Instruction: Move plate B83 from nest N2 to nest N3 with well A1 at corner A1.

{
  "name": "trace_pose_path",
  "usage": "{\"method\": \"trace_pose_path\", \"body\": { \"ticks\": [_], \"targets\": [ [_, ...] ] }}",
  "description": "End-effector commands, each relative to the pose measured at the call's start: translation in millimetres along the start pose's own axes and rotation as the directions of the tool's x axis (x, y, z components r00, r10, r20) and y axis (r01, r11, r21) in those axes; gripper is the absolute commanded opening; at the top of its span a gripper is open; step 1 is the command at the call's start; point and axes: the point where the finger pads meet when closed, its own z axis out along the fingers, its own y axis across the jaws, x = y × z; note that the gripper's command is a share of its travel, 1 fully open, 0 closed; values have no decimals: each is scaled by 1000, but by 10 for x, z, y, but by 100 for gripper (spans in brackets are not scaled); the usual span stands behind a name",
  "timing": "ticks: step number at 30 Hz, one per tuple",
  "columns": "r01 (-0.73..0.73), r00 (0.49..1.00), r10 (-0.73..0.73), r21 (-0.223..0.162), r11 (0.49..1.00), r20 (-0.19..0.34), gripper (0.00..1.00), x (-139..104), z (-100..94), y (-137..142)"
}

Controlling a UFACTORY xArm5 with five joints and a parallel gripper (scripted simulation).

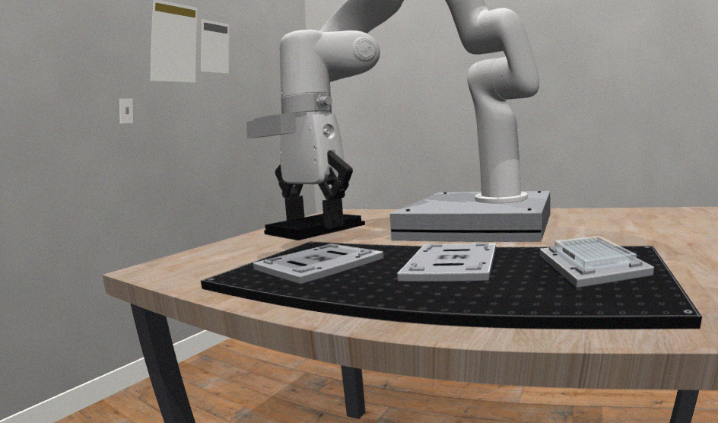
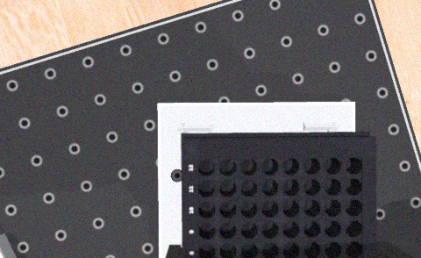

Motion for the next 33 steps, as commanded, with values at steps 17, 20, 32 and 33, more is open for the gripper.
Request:
{"method": "trace_pose_path", "body": {
  "ticks": [17,20,32,33],
  "targets": [
    [0,1000,0,4,1000,-3,0,8,-296,3],
    [0,1000,0,4,1000,-3,0,8,-346,3],
    [0,1000,0,4,1000,-3,0,8,-513,4],
    [0,1000,0,4,1000,-3,0,8,-530,4]
  ]
}}
